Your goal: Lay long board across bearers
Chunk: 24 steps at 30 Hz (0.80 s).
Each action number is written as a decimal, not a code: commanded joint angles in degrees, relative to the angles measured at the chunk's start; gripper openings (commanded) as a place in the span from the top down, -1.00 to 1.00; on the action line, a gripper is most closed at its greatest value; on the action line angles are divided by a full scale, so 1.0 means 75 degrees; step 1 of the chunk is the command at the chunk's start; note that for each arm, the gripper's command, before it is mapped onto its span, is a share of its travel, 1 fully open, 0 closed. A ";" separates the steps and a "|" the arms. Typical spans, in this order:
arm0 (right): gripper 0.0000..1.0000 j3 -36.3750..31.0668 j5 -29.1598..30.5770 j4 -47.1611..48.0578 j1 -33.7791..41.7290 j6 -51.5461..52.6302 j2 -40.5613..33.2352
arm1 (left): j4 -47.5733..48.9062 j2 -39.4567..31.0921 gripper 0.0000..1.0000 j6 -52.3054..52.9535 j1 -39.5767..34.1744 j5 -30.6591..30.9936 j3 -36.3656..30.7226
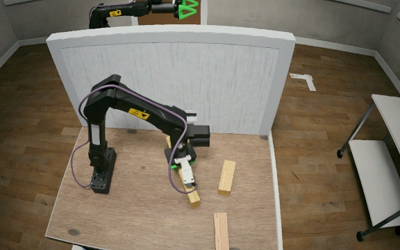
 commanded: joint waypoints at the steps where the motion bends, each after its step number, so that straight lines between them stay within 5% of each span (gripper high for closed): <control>1: 0.04 -0.0092 0.0029 0.0500 -0.0119 -0.0015 -0.0073 | 0.0144 -0.0084 -1.00 -0.0060 0.0034 -0.0027 0.0335; 13: 0.04 0.0159 0.0028 0.0400 0.0000 -0.0008 -0.0135 | 0.0144 -0.0084 -1.00 -0.0060 0.0034 -0.0027 0.0335; 14: 1.00 0.0157 0.0029 0.0461 -0.0013 -0.0008 -0.0163 | 0.0144 -0.0084 -1.00 -0.0060 0.0034 -0.0027 0.0335; 24: 1.00 0.0160 0.0035 0.0445 -0.0013 -0.0007 -0.0124 | 0.0144 -0.0084 -1.00 -0.0060 0.0034 -0.0027 0.0335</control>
